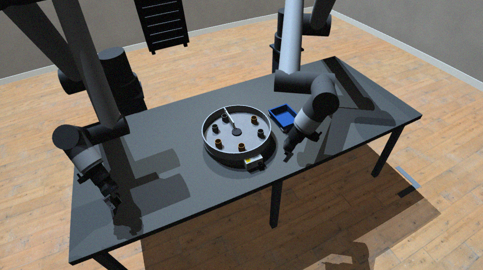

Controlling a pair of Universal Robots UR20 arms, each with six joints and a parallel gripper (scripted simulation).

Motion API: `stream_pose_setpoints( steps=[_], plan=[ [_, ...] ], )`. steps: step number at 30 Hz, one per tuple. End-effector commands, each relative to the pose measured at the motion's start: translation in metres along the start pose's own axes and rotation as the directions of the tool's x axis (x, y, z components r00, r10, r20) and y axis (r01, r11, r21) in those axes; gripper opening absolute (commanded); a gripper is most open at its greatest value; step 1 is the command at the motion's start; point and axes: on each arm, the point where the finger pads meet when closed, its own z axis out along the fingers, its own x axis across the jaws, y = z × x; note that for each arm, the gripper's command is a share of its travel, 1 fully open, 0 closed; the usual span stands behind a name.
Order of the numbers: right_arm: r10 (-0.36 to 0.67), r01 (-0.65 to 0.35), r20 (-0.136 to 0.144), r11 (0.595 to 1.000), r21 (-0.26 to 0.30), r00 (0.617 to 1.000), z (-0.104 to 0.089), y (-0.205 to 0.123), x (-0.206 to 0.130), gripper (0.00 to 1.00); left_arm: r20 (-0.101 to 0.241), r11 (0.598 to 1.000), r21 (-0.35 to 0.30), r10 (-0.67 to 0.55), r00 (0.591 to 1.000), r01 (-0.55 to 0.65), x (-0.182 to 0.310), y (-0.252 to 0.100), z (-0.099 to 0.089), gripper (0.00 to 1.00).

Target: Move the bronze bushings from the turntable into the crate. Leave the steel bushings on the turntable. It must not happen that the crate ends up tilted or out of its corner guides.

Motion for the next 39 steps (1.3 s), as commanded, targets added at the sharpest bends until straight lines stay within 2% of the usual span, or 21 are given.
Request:
stream_pose_setpoints(
  steps=[1, 11, 13, 14, 16, 17, 22, 23, 24, 25, 28, 30, 31, 32, 33, 34, 35, 36, 37, 38, 39],
  plan=[
    [0.158, -0.158, 0.002, 0.984, 0.078, 0.987, -0.043, -0.089, -0.015, 1.00, -0.002, 1.000, 0.000, 0.001, 1.000, -0.001, 0.001, 0.001, -0.002, 1.00],
    [0.402, -0.405, 0.052, 0.895, 0.186, 0.914, -0.124, -0.225, -0.016, 1.00, -0.002, 1.000, 0.000, 0.001, 1.000, -0.001, 0.001, 0.001, -0.002, 1.00],
    [0.402, -0.405, 0.052, 0.895, 0.186, 0.914, -0.124, -0.225, -0.016, 1.00, -0.002, 1.000, 0.000, 0.001, 1.000, -0.001, 0.001, 0.001, -0.002, 1.00],
    [0.449, -0.453, 0.067, 0.868, 0.205, 0.891, -0.149, -0.264, -0.014, 1.00, -0.002, 1.000, 0.000, 0.001, 1.000, -0.001, 0.001, 0.001, -0.002, 1.00],
    [0.539, -0.546, 0.102, 0.802, 0.240, 0.836, -0.165, -0.282, -0.008, 1.00, -0.002, 1.000, 0.000, 0.001, 1.000, -0.001, 0.001, 0.001, -0.002, 1.00],
    [0.539, -0.546, 0.102, 0.802, 0.240, 0.836, -0.173, -0.295, -0.007, 1.00, -0.002, 1.000, 0.000, 0.001, 1.000, -0.001, 0.001, 0.001, -0.002, 1.00],
    [0.659, -0.676, 0.164, 0.682, 0.281, 0.734, -0.223, -0.356, 0.007, 1.00, -0.002, 1.000, 0.000, 0.001, 1.000, -0.001, 0.001, 0.001, -0.002, 1.00],
    [0.659, -0.676, 0.164, 0.682, 0.281, 0.734, -0.232, -0.368, 0.009, 1.00, -0.002, 1.000, 0.000, 0.001, 1.000, -0.001, 0.001, 0.001, -0.002, 1.00],
    [0.695, -0.715, 0.187, 0.636, 0.291, 0.695, -0.243, -0.380, 0.013, 1.00, -0.002, 1.000, 0.000, 0.001, 1.000, -0.001, 0.001, 0.001, -0.002, 1.00],
    [0.695, -0.715, 0.187, 0.636, 0.291, 0.695, -0.252, -0.392, 0.016, 1.00, -0.002, 1.000, 0.000, 0.001, 1.000, -0.001, 0.001, 0.001, -0.002, 1.00],
    [0.757, -0.786, 0.236, 0.538, 0.305, 0.610, -0.284, -0.425, 0.029, 1.00, -0.002, 1.000, 0.000, 0.001, 1.000, -0.001, 0.001, 0.001, -0.002, 1.00],
    [0.757, -0.786, 0.236, 0.538, 0.305, 0.610, -0.284, -0.425, 0.029, 1.00, -0.002, 1.000, 0.000, 0.001, 1.000, -0.001, 0.001, 0.001, -0.002, 1.00],
    [0.783, -0.817, 0.261, 0.486, 0.310, 0.565, -0.314, -0.457, 0.041, 1.00, -0.002, 1.000, 0.000, 0.001, 1.000, -0.001, 0.001, 0.001, -0.002, 1.00],
    [0.783, -0.817, 0.261, 0.486, 0.310, 0.565, -0.322, -0.466, 0.044, 1.00, -0.002, 1.000, 0.000, 0.001, 1.000, -0.001, 0.001, 0.001, -0.002, 1.00],
    [0.806, -0.846, 0.286, 0.433, 0.312, 0.518, -0.331, -0.472, 0.049, 1.00, -0.002, 1.000, 0.000, 0.001, 1.000, -0.001, 0.001, 0.001, -0.002, 1.00],
    [0.806, -0.846, 0.286, 0.433, 0.312, 0.518, -0.341, -0.483, 0.053, 1.00, -0.002, 1.000, 0.000, 0.001, 1.000, -0.001, 0.001, 0.001, -0.002, 1.00],
    [0.826, -0.872, 0.312, 0.378, 0.313, 0.470, -0.352, -0.493, 0.060, 1.00, -0.002, 1.000, 0.000, 0.001, 1.000, -0.001, 0.001, 0.001, -0.002, 1.00],
    [0.826, -0.872, 0.312, 0.378, 0.313, 0.470, -0.363, -0.504, 0.064, 1.00, -0.002, 1.000, 0.000, 0.001, 1.000, -0.001, 0.001, 0.001, -0.002, 1.00],
    [0.842, -0.894, 0.337, 0.322, 0.311, 0.420, -0.374, -0.513, 0.071, 1.00, -0.002, 1.000, 0.000, 0.001, 1.000, -0.001, 0.001, 0.001, -0.002, 1.00],
    [0.842, -0.894, 0.337, 0.322, 0.311, 0.420, -0.385, -0.523, 0.076, 1.00, -0.002, 1.000, 0.000, 0.001, 1.000, -0.001, 0.001, 0.001, -0.002, 1.00],
    [0.855, -0.914, 0.363, 0.265, 0.307, 0.370, -0.396, -0.532, 0.083, 1.00, -0.002, 1.000, 0.000, 0.001, 1.000, -0.001, 0.001, 0.001, -0.002, 1.00]
  ],
)
